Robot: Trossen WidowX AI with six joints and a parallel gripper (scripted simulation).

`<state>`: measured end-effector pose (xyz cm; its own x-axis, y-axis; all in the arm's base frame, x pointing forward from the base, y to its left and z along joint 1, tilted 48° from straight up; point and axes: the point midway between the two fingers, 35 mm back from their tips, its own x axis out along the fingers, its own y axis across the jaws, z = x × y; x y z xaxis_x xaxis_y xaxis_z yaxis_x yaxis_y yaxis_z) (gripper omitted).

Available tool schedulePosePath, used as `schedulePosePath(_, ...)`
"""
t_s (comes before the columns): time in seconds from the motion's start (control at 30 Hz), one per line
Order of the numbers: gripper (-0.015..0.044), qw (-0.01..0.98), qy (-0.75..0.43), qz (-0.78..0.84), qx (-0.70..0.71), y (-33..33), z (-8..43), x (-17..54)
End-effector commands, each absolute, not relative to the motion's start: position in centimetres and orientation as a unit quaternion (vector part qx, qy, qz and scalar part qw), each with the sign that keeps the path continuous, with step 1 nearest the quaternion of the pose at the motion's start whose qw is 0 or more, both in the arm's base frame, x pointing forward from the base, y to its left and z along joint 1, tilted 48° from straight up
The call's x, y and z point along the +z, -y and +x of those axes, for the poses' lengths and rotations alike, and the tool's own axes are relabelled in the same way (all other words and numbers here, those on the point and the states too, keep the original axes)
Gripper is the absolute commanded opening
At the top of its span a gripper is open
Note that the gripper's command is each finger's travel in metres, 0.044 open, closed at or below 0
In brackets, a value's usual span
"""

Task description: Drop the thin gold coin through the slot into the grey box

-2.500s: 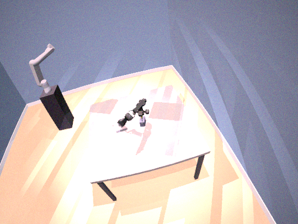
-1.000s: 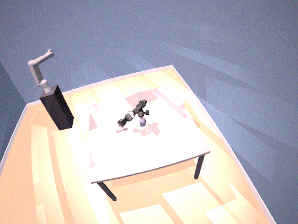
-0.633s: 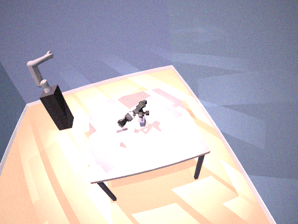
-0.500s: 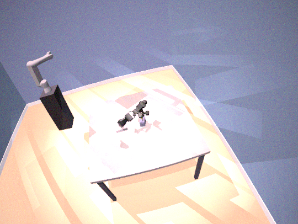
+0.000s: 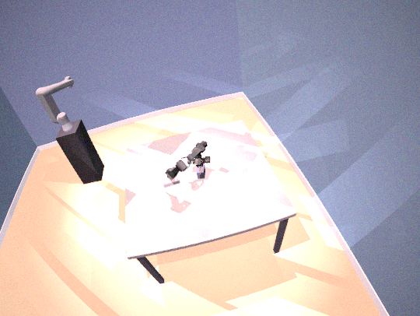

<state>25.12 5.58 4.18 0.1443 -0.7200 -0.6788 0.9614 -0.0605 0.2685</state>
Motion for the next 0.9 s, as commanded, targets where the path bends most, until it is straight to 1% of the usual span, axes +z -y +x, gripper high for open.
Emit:
schedulePosePath(0.0, 0.0161, 0.665, -0.167, 0.361, -0.632, -5.6, 25.1, 4.2)
schedulePosePath(0.07, 0.0161, 0.665, -0.167, 0.361, -0.632, -5.6, 25.1, 4.2)
schedulePosePath(0.33, 0.0371, 0.665, -0.168, 0.361, -0.632, -7.1, 24.8, 5.5)
schedulePosePath(0.4, 0.0423, 0.665, -0.167, 0.36, -0.633, -8.4, 24.5, 6.8)
schedulePosePath(0.43, 0.044, 0.666, -0.167, 0.359, -0.633, -9.1, 24.2, 7.7)
schedulePosePath(0.87, 0.044, 0.666, -0.166, 0.358, -0.633, -9.7, 23.9, 8.4)
